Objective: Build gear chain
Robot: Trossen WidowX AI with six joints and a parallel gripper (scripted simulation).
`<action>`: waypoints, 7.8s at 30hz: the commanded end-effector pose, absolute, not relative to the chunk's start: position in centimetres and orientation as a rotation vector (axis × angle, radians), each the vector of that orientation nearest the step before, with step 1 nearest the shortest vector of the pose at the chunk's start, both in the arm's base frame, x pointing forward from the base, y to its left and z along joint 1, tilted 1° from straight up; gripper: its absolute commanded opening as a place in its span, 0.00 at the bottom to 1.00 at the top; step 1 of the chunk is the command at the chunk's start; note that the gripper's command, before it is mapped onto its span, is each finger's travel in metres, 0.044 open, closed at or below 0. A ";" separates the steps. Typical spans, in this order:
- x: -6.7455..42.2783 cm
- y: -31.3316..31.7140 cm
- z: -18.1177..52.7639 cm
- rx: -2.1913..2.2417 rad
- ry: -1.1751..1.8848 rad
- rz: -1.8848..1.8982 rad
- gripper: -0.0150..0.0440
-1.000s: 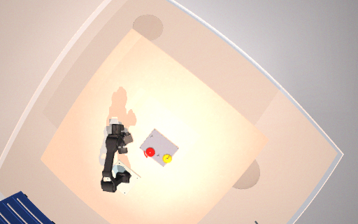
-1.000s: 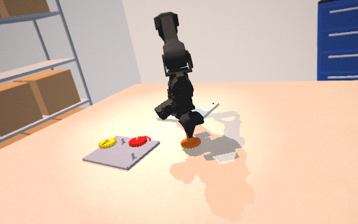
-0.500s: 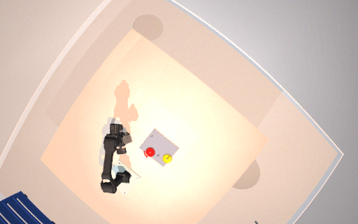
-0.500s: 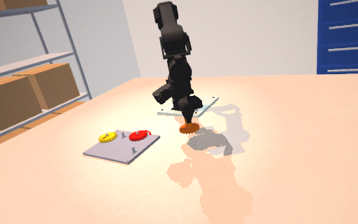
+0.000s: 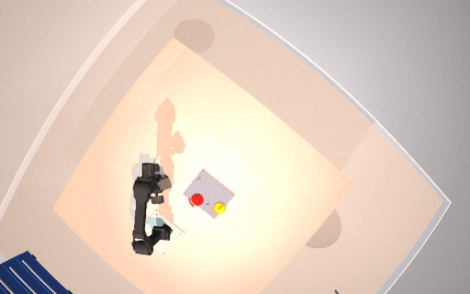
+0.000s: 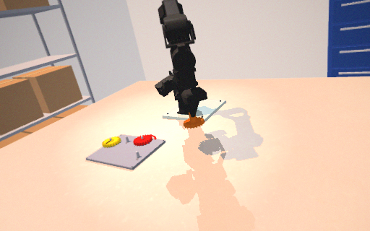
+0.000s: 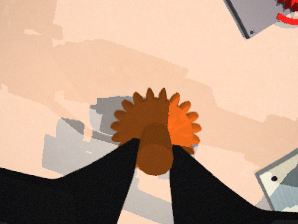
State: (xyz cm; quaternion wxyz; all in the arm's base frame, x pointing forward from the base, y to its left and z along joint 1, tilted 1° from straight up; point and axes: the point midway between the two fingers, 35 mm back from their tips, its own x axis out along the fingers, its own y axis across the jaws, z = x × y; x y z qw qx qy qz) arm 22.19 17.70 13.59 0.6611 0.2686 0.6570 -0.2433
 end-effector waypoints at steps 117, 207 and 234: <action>28.4 0.7 14.3 0.594 1.477 -0.553 0.25; 27.7 -8.3 8.2 0.541 1.490 -0.508 0.25; 27.7 -8.2 6.7 0.577 1.481 -0.543 0.25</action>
